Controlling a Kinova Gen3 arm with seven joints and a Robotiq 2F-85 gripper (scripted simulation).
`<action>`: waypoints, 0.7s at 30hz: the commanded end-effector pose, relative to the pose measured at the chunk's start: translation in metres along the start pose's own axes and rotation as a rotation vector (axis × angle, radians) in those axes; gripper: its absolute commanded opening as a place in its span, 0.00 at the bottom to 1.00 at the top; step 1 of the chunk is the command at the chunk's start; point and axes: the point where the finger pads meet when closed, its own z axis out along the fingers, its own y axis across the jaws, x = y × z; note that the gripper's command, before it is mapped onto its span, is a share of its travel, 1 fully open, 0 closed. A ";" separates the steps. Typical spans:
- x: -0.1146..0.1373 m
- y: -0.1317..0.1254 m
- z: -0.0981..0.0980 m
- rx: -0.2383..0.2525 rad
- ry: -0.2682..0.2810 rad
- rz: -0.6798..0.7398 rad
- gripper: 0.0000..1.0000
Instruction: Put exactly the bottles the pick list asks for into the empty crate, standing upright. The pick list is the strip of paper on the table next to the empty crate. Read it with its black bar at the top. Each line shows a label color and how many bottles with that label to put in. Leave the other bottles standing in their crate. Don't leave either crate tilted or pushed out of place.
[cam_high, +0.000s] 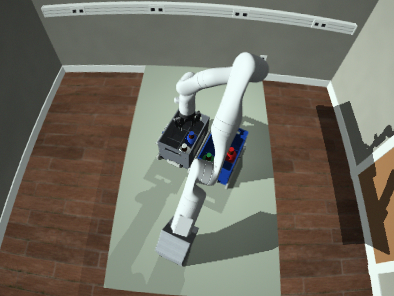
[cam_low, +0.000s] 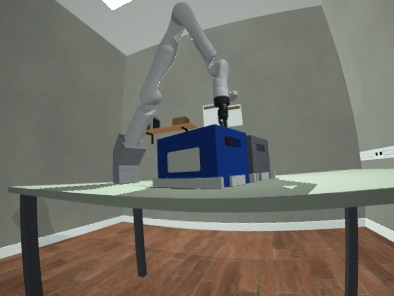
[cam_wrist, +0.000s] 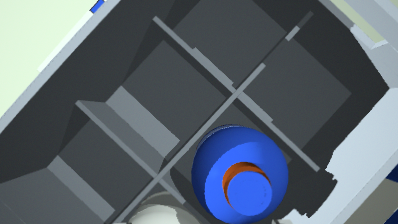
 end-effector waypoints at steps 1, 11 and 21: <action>-0.002 -0.014 -0.005 -0.004 0.001 0.001 0.67; -0.011 -0.056 -0.019 -0.003 0.001 0.001 0.67; -0.019 -0.093 -0.032 -0.003 0.001 0.001 0.67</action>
